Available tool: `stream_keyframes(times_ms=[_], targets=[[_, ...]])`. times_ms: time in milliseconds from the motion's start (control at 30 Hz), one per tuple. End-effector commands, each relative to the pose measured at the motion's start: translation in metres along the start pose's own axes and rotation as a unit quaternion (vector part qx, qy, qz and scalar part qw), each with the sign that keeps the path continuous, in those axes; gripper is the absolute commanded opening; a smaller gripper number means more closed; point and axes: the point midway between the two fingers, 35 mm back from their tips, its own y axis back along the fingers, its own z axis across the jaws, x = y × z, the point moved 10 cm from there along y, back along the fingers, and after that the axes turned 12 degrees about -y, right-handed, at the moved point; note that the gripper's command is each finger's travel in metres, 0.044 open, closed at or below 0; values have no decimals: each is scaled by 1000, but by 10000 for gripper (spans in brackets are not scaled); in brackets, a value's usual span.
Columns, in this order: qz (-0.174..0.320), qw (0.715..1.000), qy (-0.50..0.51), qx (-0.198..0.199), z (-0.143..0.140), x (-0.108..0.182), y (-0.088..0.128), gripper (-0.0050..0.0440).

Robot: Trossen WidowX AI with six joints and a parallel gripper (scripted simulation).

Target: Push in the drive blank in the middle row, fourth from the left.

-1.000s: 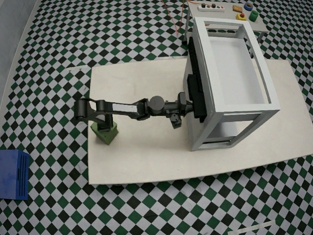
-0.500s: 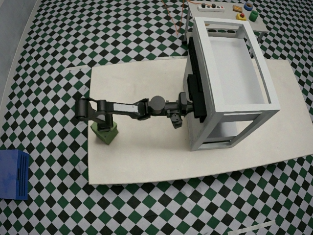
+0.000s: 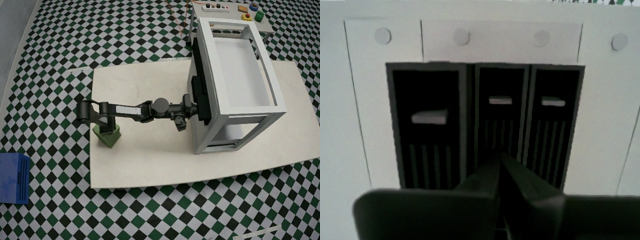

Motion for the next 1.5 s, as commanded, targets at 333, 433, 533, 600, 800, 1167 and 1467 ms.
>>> stream_keyframes(times_ms=[333, 433, 533, 600, 800, 1167, 1467], targets=[[0, 1000, -1, -5, 4, 0, 50, -50], [0, 1000, -1, -5, 3, 0, 54, -50], [0, 1000, -1, -5, 3, 0, 64, -50], [0, 1000, -1, -5, 3, 0, 68, -50], [0, 1000, -1, -5, 3, 0, 74, -50], [0, 1000, -1, -5, 3, 0, 74, -50], [0, 1000, -1, -5, 3, 0, 74, -50]])
